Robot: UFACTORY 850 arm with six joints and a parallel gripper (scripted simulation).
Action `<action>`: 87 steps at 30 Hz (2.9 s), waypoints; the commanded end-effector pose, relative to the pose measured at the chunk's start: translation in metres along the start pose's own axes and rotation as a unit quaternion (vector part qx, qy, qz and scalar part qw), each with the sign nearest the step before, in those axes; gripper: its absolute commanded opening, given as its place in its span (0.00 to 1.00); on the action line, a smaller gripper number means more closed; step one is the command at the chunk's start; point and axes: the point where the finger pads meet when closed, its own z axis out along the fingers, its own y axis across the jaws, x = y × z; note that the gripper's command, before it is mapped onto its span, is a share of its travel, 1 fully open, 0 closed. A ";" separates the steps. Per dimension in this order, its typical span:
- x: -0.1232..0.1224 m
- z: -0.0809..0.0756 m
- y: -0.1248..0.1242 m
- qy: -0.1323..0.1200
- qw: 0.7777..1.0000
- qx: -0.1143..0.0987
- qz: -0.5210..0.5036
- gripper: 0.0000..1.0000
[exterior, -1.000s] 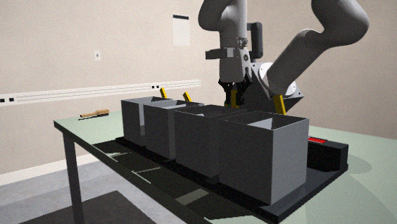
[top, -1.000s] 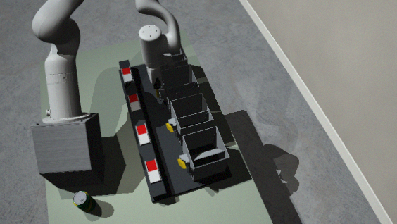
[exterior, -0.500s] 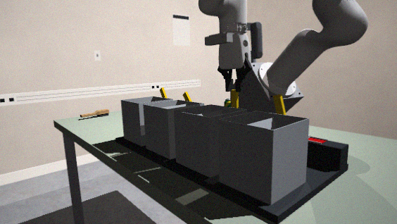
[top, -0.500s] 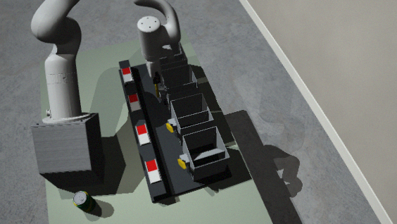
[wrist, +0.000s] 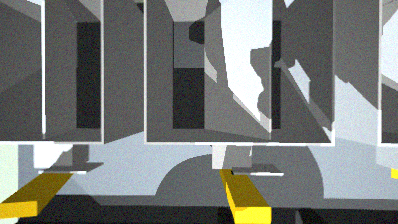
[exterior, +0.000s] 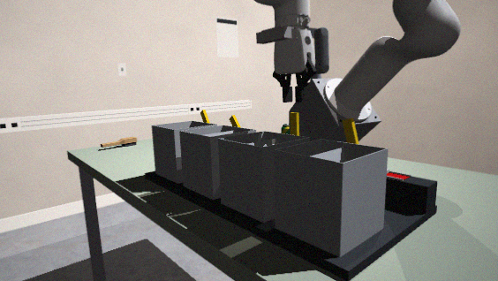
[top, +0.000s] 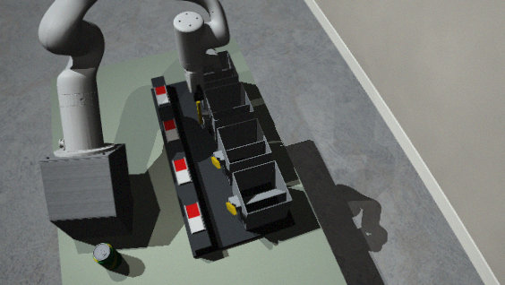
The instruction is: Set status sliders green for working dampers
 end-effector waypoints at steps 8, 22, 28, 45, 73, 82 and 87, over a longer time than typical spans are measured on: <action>0.062 -0.013 -0.005 0.001 1.000 -0.010 0.000 0.39; 0.114 -0.022 -0.008 0.001 1.000 -0.018 0.000 0.39; 0.114 -0.022 -0.008 0.001 1.000 -0.018 0.000 0.39; 0.114 -0.022 -0.008 0.001 1.000 -0.018 0.000 0.39; 0.114 -0.022 -0.008 0.001 1.000 -0.018 0.000 0.39; 0.114 -0.022 -0.008 0.001 1.000 -0.018 0.000 0.39; 0.114 -0.022 -0.008 0.001 1.000 -0.018 0.000 0.39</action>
